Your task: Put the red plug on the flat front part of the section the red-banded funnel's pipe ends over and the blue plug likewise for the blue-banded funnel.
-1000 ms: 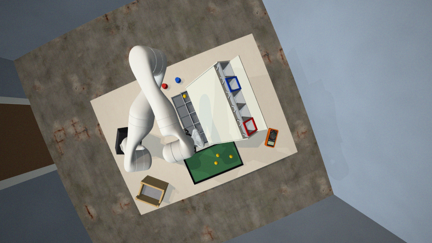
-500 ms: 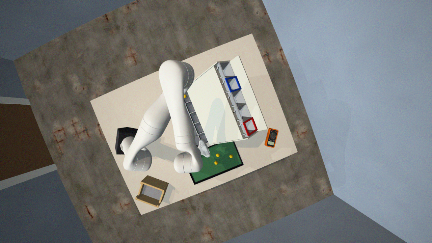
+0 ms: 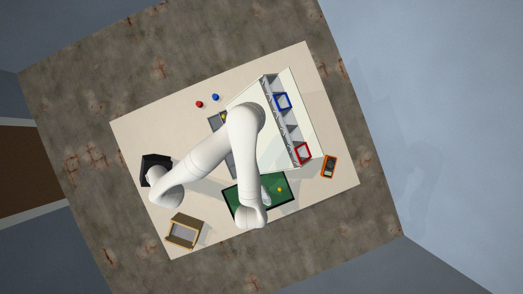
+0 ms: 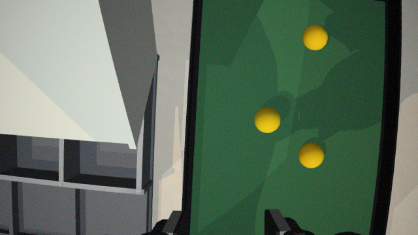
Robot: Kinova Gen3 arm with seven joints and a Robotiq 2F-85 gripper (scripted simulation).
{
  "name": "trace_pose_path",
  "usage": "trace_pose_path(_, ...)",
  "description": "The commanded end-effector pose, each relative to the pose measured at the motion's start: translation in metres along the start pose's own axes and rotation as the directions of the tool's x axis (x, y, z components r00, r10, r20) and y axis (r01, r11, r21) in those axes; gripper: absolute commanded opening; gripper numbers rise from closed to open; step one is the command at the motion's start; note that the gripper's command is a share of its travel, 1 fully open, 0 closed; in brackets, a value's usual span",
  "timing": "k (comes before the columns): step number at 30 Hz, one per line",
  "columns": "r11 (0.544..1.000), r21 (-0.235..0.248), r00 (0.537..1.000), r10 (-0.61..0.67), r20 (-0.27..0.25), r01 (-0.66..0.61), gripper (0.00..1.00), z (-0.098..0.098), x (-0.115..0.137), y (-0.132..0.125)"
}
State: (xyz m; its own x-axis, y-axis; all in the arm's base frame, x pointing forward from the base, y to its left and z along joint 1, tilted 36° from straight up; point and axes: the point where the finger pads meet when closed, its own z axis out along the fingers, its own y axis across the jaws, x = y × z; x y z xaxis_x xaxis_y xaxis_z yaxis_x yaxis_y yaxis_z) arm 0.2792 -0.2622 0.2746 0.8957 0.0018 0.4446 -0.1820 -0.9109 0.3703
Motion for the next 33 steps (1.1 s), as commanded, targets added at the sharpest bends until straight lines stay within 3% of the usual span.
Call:
trace_pose_path(1,0.999,0.0,0.999,0.042,-0.007,-0.042,0.5,0.012,0.003,0.05)
trace_pose_path(7,0.999,0.0,0.999,0.042,-0.007,-0.042,0.5,0.012,0.003,0.05)
trace_pose_path(8,0.996,0.028,0.996,0.084,-0.03,-0.083,0.5,0.021,0.013,0.089)
trace_pose_path(24,0.996,0.028,0.996,0.084,-0.03,-0.083,0.5,0.021,0.013,0.089)
trace_pose_path(25,0.997,0.026,0.997,0.069,-0.024,-0.068,0.5,0.091,0.015,0.087)
trace_pose_path(27,0.997,0.026,0.997,0.069,-0.024,-0.068,0.5,0.096,0.016,0.086)
trace_pose_path(30,0.997,0.026,0.997,0.069,-0.024,-0.068,0.5,0.128,0.017,0.086)
trace_pose_path(33,0.997,0.026,0.997,0.069,-0.024,-0.068,0.5,0.131,0.017,0.086)
